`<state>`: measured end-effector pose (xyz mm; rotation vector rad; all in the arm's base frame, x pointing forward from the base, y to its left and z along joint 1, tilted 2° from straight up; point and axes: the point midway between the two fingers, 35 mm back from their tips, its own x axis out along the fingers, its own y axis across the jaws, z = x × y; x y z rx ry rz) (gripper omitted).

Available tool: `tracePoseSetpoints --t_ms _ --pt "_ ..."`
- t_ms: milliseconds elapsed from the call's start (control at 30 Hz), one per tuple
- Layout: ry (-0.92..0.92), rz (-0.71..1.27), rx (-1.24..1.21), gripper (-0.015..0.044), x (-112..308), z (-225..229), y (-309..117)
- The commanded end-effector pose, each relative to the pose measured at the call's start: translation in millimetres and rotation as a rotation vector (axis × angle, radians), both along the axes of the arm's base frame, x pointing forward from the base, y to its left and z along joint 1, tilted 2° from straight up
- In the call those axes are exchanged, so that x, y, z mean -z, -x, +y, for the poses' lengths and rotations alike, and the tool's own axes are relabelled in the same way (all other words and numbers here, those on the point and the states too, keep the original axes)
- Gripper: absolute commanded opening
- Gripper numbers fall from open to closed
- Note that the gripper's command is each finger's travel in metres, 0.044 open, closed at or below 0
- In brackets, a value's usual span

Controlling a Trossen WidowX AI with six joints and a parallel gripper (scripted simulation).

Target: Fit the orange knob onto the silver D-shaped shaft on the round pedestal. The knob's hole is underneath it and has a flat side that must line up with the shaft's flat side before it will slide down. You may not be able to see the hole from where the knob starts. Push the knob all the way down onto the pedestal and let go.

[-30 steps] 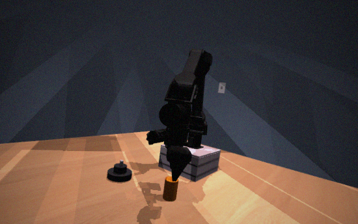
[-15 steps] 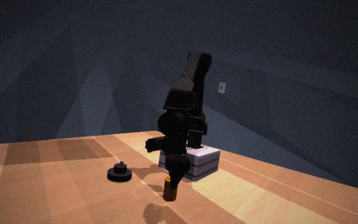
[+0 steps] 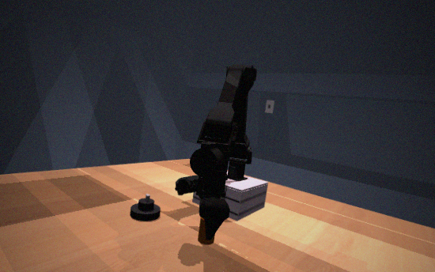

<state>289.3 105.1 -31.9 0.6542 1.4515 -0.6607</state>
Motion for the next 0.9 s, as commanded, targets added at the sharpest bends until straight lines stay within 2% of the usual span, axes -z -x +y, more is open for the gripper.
tracePoseSetpoints --t_ms 0,333,667,867 --pt "0.005 0.002 0.001 0.044 7 -1 1" --pt "0.005 0.003 0.001 0.044 20 -2 2" --pt "0.005 0.003 0.001 0.0178 20 -2 2" --pt "0.005 0.003 0.001 0.0137 20 -2 2"
